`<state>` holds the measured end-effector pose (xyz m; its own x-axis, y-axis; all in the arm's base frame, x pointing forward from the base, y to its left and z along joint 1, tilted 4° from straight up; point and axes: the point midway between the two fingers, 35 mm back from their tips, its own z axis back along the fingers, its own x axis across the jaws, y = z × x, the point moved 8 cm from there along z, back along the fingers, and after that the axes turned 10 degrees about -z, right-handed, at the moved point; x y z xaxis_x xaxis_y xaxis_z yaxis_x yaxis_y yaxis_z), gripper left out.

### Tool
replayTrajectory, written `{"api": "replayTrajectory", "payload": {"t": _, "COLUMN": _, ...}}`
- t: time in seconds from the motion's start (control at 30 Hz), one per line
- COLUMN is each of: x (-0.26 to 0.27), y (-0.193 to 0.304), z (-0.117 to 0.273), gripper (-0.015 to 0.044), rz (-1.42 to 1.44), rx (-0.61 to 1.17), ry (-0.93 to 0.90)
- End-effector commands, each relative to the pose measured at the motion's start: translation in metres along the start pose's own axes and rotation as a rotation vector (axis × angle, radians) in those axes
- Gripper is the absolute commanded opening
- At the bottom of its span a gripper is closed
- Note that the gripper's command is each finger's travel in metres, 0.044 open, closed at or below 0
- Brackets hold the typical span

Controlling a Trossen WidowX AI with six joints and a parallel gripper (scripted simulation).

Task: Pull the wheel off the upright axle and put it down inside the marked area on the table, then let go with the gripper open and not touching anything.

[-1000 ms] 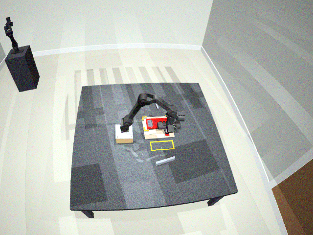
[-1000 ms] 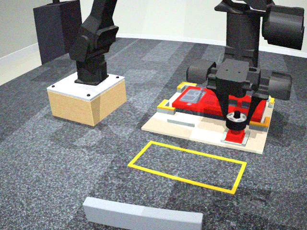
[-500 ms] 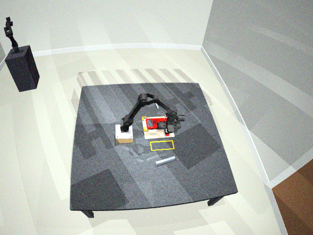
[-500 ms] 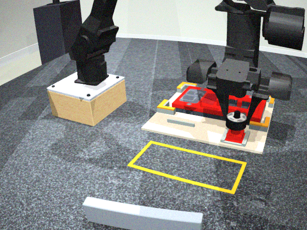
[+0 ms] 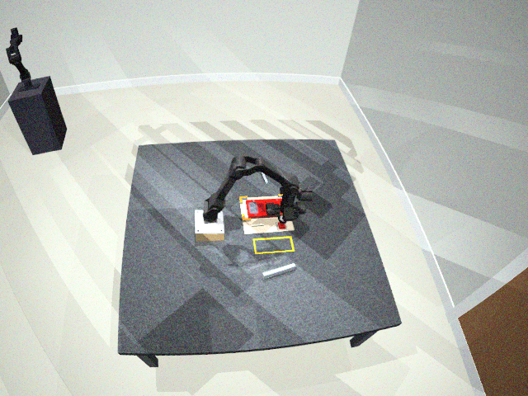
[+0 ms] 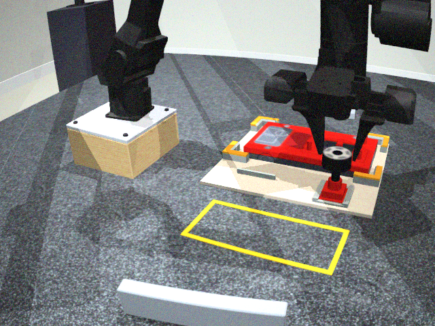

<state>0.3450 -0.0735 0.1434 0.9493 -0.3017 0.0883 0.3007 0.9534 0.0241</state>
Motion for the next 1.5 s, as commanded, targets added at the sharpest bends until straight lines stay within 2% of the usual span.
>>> {"api": "replayTrajectory", "payload": {"t": 0.0, "x": 0.001, "y": 0.0, "z": 0.011, "gripper": 0.0289, "rz": -0.002, "rx": 0.0, "ry": -0.008}}
{"api": "replayTrajectory", "payload": {"t": 0.13, "x": -0.001, "y": -0.001, "z": 0.041, "gripper": 0.03, "rz": -0.002, "rx": 0.0, "ry": -0.008}}
{"api": "replayTrajectory", "payload": {"t": 0.27, "x": -0.001, "y": -0.001, "z": 0.046, "gripper": 0.03, "rz": -0.002, "rx": 0.0, "ry": -0.008}}
{"api": "replayTrajectory", "payload": {"t": 0.4, "x": 0.0, "y": -0.001, "z": 0.036, "gripper": 0.03, "rz": -0.002, "rx": 0.0, "ry": -0.008}}
{"api": "replayTrajectory", "payload": {"t": 0.6, "x": -0.001, "y": -0.001, "z": 0.0, "gripper": 0.03, "rz": -0.002, "rx": 0.0, "ry": -0.008}}
{"api": "replayTrajectory", "payload": {"t": 0.77, "x": -0.001, "y": -0.001, "z": -0.006, "gripper": 0.03, "rz": -0.002, "rx": 0.0, "ry": -0.008}}
{"api": "replayTrajectory", "payload": {"t": 0.87, "x": -0.001, "y": -0.001, "z": -0.003, "gripper": 0.0221, "rz": -0.003, "rx": 0.0, "ry": -0.004}}
{"api": "replayTrajectory", "payload": {"t": 1.17, "x": -0.001, "y": -0.001, "z": -0.003, "gripper": 0.0161, "rz": -0.003, "rx": 0.0, "ry": -0.004}}
{"api": "replayTrajectory", "payload": {"t": 1.37, "x": -0.001, "y": -0.001, "z": -0.002, "gripper": 0.0004, "rz": -0.003, "rx": 0.0, "ry": -0.004}}
{"api": "replayTrajectory", "payload": {"t": 1.47, "x": -0.001, "y": -0.001, "z": -0.001, "gripper": 0.0, "rz": -0.003, "rx": 0.0, "ry": -0.004}}
